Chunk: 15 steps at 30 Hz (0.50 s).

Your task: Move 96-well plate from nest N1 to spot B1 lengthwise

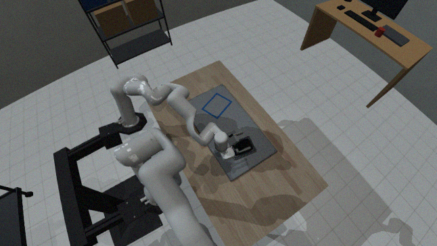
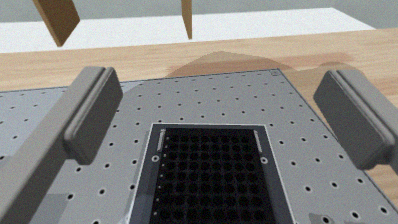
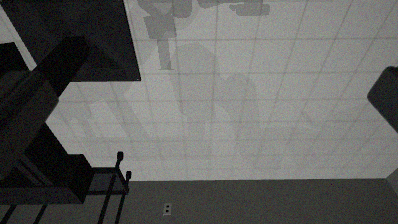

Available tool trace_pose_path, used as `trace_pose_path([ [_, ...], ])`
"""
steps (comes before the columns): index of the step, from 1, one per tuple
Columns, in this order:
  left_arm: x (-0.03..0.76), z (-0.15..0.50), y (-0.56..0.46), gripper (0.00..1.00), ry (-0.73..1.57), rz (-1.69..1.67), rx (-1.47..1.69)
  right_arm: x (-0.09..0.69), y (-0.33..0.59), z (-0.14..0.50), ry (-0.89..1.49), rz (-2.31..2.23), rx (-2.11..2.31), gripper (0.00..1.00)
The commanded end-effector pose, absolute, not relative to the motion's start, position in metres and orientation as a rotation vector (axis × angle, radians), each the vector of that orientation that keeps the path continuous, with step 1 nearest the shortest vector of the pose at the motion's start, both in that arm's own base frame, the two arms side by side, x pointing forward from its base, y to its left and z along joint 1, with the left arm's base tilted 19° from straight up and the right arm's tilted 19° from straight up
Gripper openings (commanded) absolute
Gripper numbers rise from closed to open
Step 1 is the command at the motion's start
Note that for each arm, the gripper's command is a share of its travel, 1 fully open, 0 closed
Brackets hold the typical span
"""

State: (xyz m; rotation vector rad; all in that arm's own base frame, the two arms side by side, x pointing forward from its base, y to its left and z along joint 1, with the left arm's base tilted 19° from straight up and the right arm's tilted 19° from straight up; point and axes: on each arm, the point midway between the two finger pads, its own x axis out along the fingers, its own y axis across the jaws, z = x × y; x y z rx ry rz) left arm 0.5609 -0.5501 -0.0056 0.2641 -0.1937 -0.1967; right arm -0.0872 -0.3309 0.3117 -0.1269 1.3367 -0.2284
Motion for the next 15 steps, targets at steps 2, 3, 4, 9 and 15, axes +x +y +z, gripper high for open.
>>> trace_pose_path([
  [2,0.563,-0.011,-0.549,0.37,-0.196,-0.197,0.262,-0.087,-0.331,0.313,1.336,-0.231,-0.129,1.0],
  [3,0.563,-0.013,-0.549,0.37,-0.196,-0.197,0.262,-0.087,-0.331,0.313,1.336,-0.231,-0.129,1.0],
  [4,0.563,-0.014,-0.549,0.37,-0.196,-0.197,0.262,-0.087,-0.331,0.313,1.336,-0.231,-0.129,1.0],
  [9,0.565,-0.019,-0.547,0.37,-0.196,-0.197,0.262,-0.087,-0.331,0.313,1.336,-0.231,-0.129,1.0],
  [15,0.567,-0.029,-0.545,0.37,-0.196,-0.197,0.262,-0.087,-0.331,0.313,1.336,-0.231,-0.129,1.0],
])
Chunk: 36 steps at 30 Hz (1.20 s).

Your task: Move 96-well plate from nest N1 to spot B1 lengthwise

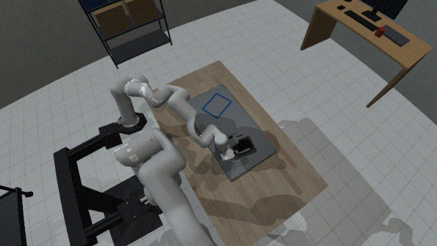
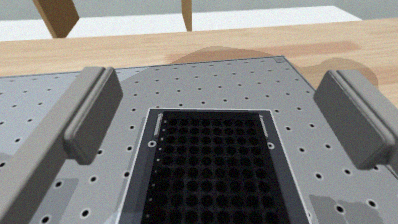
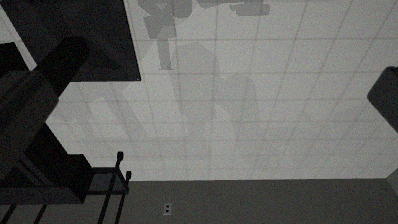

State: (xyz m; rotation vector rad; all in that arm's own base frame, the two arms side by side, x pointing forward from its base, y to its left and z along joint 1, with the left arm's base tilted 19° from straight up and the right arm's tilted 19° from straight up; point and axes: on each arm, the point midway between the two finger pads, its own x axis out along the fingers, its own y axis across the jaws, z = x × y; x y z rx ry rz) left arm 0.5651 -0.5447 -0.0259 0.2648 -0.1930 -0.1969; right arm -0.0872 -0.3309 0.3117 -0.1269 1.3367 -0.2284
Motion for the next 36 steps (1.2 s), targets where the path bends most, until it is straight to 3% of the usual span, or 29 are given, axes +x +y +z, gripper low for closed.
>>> trace_pose_path([
  [1,0.567,-0.03,-0.545,0.37,-0.196,-0.197,0.262,-0.087,-0.331,0.313,1.336,-0.231,-0.129,1.0],
  [36,0.574,-0.059,-0.537,0.37,-0.196,-0.197,0.262,-0.087,-0.331,0.313,1.336,-0.231,-0.129,1.0],
])
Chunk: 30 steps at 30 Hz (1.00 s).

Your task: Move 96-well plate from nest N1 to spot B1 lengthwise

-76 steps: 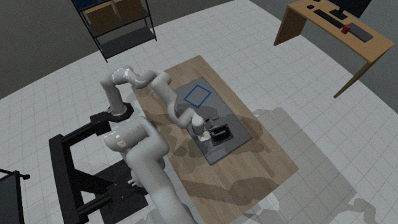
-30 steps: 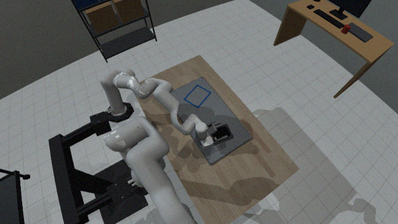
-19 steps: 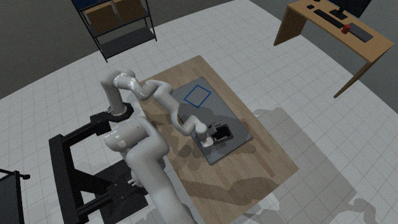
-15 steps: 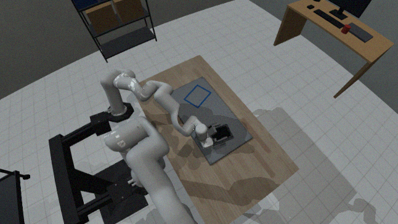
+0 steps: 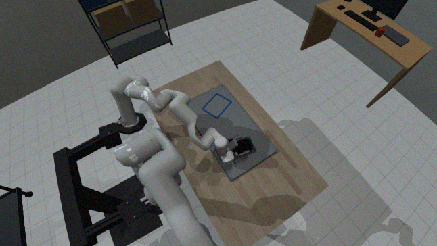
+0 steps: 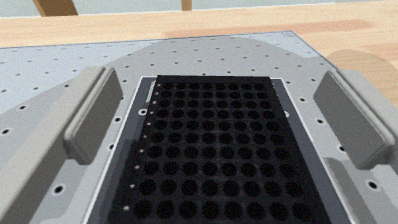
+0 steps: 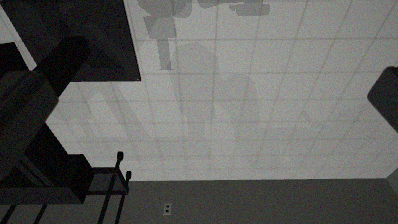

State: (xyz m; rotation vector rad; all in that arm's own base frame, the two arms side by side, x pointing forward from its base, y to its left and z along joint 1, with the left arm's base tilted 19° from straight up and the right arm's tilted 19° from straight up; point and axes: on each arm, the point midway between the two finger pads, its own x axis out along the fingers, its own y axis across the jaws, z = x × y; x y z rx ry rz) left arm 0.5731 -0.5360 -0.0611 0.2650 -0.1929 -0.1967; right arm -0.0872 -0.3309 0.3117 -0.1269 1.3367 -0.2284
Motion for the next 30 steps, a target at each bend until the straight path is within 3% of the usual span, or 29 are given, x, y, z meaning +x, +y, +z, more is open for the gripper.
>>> trace_pose_path([
  [1,0.574,-0.06,-0.537,0.37,-0.196,-0.197,0.262,-0.087,-0.331,0.313,1.336,-0.231,-0.129,1.0],
  [30,0.577,-0.076,-0.533,0.37,-0.196,-0.197,0.262,-0.087,-0.331,0.313,1.336,-0.231,-0.129,1.0],
])
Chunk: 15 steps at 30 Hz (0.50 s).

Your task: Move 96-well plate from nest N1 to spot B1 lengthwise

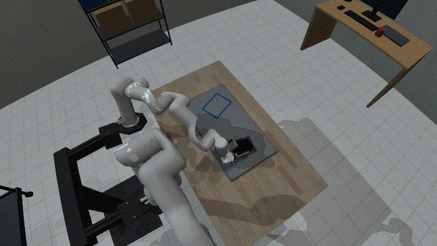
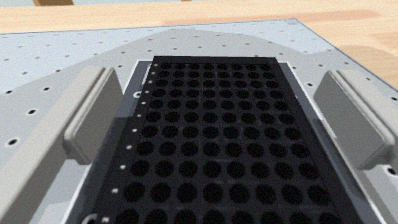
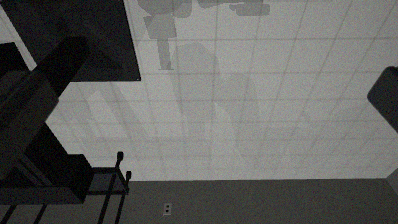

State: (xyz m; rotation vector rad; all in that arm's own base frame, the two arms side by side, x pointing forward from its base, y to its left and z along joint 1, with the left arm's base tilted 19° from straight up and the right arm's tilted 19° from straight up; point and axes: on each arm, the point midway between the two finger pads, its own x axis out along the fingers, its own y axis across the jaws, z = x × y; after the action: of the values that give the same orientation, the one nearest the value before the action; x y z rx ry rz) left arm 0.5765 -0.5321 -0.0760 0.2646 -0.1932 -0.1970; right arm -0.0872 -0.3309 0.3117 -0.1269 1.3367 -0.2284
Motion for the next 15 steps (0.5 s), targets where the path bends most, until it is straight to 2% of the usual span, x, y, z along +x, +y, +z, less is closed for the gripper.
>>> trace_pose_path([
  [1,0.5775,-0.0761,-0.533,0.37,-0.196,-0.197,0.262,-0.0873,-0.3313,0.3131,1.336,-0.231,-0.129,1.0],
  [15,0.5778,-0.0774,-0.5327,0.37,-0.196,-0.197,0.262,-0.0873,-0.3313,0.3131,1.336,-0.231,-0.129,1.0],
])
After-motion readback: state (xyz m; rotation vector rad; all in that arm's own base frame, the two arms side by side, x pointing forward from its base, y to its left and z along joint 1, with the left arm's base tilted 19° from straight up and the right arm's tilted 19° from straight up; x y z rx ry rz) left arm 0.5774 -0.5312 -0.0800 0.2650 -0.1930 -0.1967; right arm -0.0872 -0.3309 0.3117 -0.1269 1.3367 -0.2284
